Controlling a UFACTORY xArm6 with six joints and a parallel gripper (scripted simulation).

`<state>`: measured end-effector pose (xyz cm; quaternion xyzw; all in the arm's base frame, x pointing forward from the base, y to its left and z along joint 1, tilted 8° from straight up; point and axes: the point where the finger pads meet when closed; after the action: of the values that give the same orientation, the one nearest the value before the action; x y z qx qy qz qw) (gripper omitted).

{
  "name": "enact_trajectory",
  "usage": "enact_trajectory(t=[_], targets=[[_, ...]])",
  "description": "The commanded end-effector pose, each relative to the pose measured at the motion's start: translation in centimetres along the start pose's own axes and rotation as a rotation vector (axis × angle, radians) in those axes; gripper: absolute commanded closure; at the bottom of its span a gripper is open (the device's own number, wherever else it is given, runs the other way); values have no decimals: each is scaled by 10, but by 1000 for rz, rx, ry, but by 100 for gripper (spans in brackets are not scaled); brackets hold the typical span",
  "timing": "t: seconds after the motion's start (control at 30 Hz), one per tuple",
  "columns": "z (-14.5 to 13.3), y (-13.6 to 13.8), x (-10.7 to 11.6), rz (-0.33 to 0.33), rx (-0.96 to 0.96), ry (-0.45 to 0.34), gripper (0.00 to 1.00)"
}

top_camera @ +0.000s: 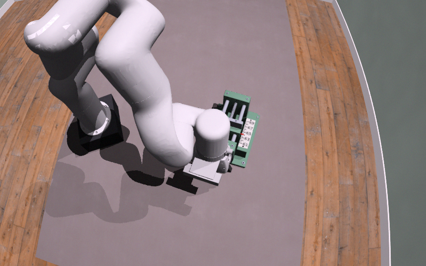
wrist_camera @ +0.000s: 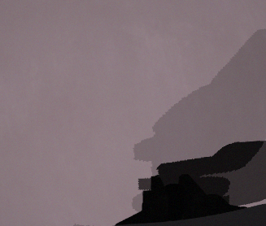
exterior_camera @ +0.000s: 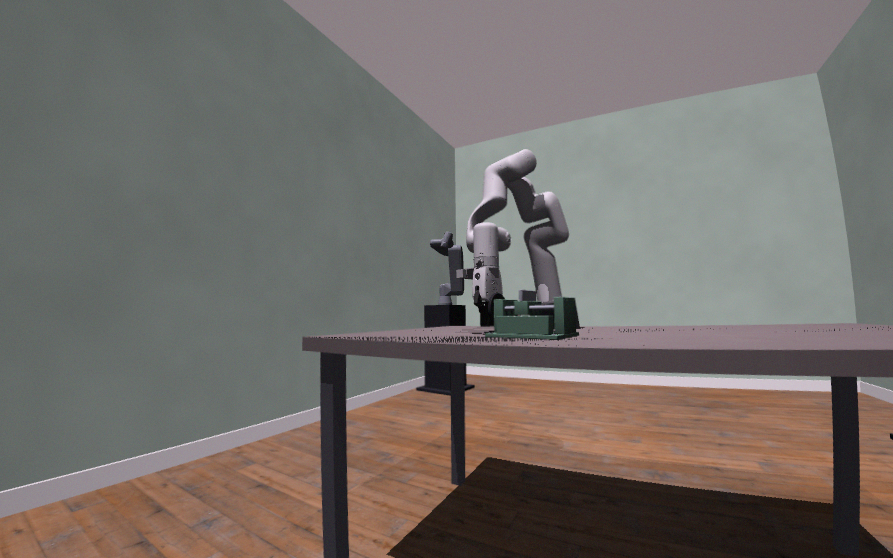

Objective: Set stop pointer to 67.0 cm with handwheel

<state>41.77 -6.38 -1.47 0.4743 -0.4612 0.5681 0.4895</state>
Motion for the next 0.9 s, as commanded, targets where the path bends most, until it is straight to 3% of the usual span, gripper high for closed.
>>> enact_trajectory(t=[0.0,0.87], targets=[[1,-3,0,2,0,0,94],[6,-28,7,2,0,0,94]])
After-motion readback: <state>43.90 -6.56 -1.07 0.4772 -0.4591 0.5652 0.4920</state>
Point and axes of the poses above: the point where the finger pads meet when closed, its own x axis back along the fingers, its own y axis across the jaws, z = x × y, and after that the axes turned 11 degrees about x, right-handed
